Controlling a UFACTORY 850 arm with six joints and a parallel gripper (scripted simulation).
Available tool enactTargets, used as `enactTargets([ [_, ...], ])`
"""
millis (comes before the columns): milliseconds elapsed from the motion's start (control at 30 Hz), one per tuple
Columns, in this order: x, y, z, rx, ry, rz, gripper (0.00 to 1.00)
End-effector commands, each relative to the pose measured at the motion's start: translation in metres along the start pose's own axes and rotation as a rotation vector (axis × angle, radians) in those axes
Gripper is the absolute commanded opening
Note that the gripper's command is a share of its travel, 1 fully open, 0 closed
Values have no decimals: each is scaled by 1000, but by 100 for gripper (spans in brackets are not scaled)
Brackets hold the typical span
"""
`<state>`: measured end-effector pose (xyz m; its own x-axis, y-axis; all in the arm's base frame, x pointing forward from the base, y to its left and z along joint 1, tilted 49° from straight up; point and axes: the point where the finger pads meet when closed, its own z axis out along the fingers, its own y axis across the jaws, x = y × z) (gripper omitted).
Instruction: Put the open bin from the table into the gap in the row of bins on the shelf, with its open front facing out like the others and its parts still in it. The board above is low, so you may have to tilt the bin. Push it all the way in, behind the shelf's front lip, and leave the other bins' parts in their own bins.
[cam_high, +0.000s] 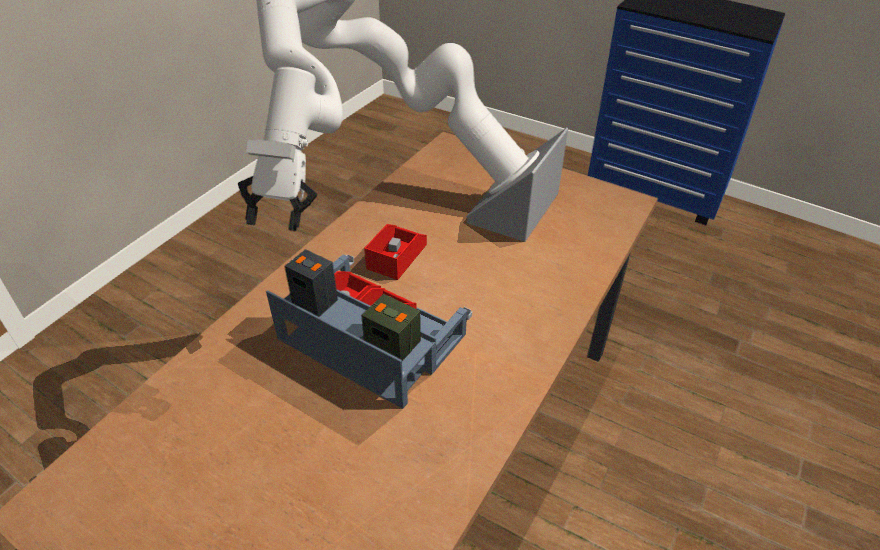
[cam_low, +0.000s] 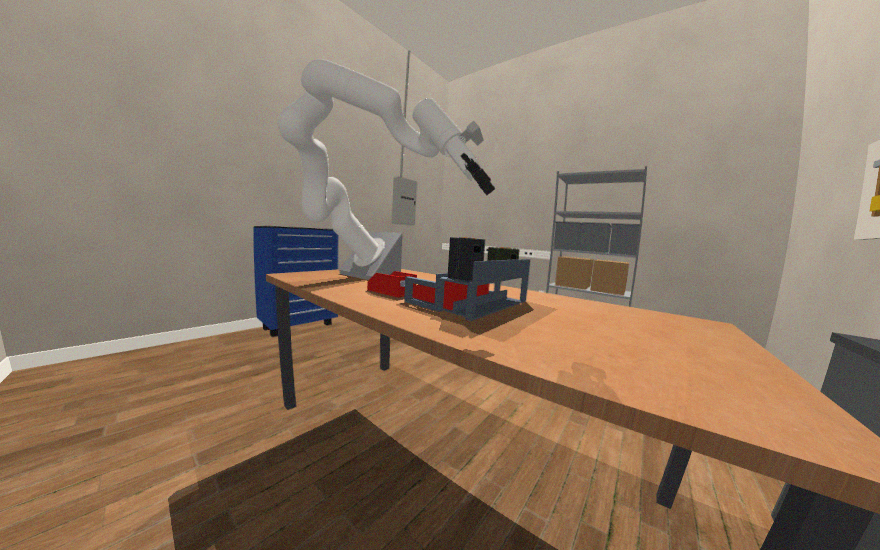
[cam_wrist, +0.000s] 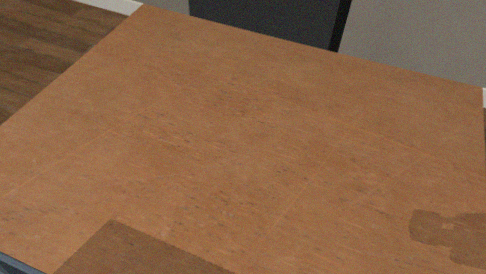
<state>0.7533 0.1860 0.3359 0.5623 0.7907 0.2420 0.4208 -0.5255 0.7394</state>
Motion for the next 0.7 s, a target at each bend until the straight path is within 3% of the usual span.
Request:
enactTargets([
  [0, -4, -2, -6, -4, 6, 2, 100],
  [200, -4, -2, -6, -4, 6, 2, 100],
  [367, -38, -21, -36, -4, 6, 2, 100],
  [667, -38, -21, -36, -4, 6, 2, 100],
])
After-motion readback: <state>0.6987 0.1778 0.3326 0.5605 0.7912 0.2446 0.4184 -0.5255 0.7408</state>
